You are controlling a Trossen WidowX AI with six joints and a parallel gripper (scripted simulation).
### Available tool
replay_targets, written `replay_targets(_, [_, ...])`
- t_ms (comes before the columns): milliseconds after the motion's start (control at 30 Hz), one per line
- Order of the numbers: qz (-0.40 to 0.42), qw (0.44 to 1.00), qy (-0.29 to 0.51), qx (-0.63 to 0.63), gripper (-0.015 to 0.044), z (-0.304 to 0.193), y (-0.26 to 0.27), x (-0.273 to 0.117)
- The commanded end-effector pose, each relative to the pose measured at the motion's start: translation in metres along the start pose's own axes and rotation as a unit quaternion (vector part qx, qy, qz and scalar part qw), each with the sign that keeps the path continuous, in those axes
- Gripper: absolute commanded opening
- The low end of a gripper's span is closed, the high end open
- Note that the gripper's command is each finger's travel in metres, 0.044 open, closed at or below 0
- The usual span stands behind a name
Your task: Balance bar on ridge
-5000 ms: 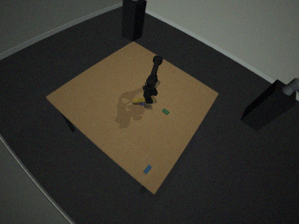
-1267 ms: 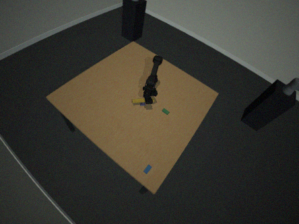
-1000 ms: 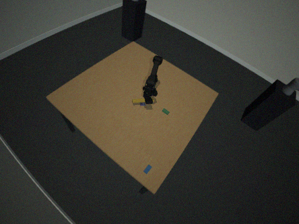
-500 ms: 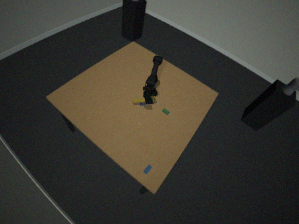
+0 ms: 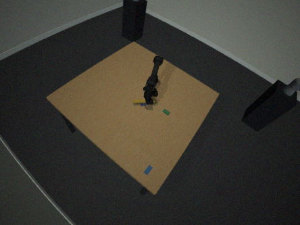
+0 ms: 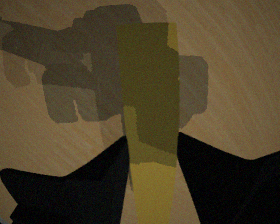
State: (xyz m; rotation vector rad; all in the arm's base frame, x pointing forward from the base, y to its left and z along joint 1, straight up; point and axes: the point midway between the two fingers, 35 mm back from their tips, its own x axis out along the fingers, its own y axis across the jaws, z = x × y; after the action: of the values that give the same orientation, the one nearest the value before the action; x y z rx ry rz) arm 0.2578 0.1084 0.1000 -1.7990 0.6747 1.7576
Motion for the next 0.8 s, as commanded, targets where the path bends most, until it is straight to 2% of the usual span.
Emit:
replay_targets(0, [0.0,1.0,0.0,0.0,0.0,0.0,0.0,0.0])
replay_targets(133, [0.0,1.0,0.0,0.0,0.0,0.0,0.0,0.0])
replay_targets(333, [0.0,1.0,0.0,0.0,0.0157,0.0,0.0,0.0])
replay_targets(367, [0.0,1.0,0.0,0.0,0.0167,0.0,0.0,0.0])
replay_targets(767, [0.0,1.0,0.0,0.0,0.0167,0.0,0.0,0.0])
